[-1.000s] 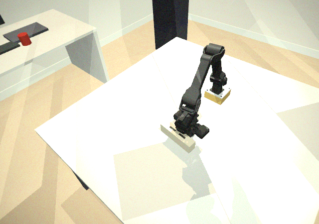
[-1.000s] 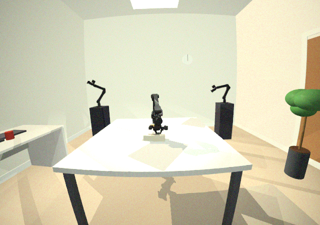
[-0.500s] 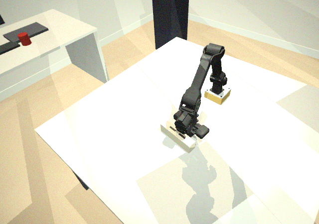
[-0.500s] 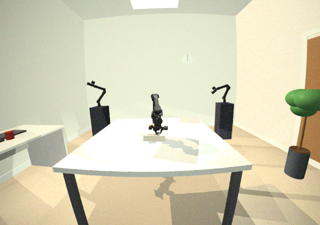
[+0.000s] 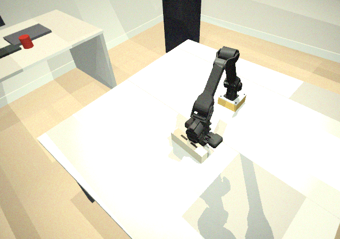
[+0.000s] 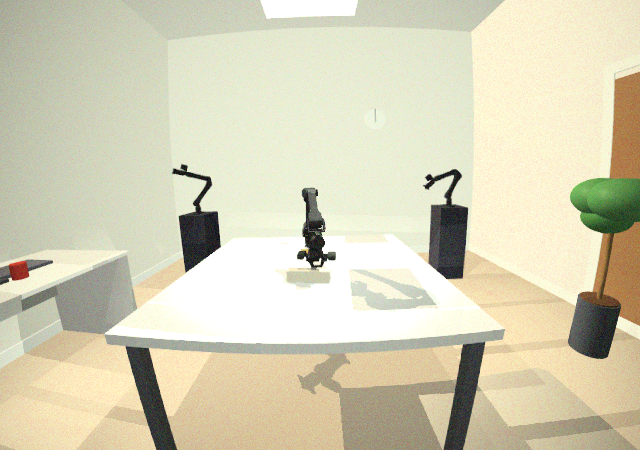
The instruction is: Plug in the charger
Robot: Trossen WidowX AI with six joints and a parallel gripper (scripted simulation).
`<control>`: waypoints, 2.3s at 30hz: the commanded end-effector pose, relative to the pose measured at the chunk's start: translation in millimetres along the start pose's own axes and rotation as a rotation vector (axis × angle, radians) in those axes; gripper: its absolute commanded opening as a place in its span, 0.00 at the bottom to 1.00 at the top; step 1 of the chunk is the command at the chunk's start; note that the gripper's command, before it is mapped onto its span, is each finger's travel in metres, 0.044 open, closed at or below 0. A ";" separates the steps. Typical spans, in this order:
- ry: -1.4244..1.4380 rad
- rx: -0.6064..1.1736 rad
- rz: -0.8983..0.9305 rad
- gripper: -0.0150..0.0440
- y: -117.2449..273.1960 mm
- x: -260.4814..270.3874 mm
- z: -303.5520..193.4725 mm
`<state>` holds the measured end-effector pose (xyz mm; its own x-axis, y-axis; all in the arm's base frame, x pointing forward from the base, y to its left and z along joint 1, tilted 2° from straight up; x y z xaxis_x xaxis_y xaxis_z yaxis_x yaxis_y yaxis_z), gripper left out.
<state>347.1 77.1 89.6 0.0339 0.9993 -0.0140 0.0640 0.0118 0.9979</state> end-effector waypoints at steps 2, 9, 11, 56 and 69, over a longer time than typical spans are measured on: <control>0.002 0.002 0.002 0.25 0.3 0.1 1.0; 0.002 0.002 0.002 0.25 0.7 0.2 3.5; 0.002 0.002 0.002 0.25 0.8 0.2 4.2; 0.002 0.000 0.002 0.25 2.2 0.4 19.7; 0.002 0.000 0.002 0.25 2.1 0.4 24.8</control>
<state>363.6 76.2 89.8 0.0340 0.9993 -0.0146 0.0962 0.0113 0.9953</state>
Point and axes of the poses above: the point midway between the two fingers, 35 mm back from their tips, its own y axis back along the fingers, its own x axis across the jaws, z = x × y, the point moved 9 cm from there along y, back along the fingers
